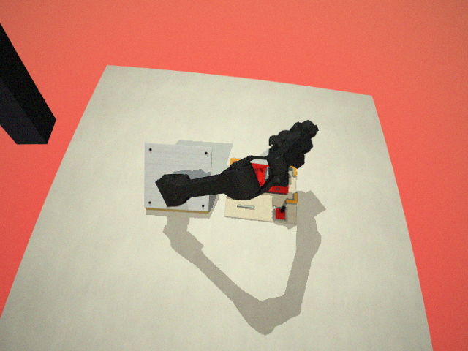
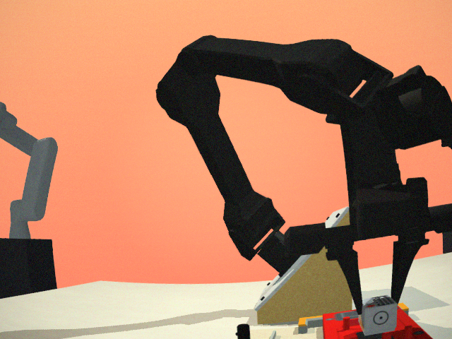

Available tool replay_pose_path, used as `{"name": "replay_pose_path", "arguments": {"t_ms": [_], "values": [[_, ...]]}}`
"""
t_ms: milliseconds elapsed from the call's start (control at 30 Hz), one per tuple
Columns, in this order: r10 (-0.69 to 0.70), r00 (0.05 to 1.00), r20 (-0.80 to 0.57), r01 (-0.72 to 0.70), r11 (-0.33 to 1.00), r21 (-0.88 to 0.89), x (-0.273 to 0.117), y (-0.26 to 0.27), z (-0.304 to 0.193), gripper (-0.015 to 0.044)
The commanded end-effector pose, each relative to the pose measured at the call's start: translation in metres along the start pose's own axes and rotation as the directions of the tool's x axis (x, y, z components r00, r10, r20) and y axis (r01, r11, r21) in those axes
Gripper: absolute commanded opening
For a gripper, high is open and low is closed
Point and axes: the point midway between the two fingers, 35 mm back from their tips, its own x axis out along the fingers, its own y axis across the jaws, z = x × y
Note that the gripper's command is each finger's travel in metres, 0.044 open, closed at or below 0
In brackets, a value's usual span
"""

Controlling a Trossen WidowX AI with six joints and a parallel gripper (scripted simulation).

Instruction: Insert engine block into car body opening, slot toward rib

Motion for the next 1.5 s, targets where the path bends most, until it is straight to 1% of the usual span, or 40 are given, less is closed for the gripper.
{"name": "replay_pose_path", "arguments": {"t_ms": [0,1467], "values": [[-0.003,1.000,0.003,0.003,1.000,-0.001,0.001,0.000,0.000,0.0158],[-0.003,1.000,0.003,0.003,1.000,-0.001,0.012,0.000,0.000,0.0158]]}}
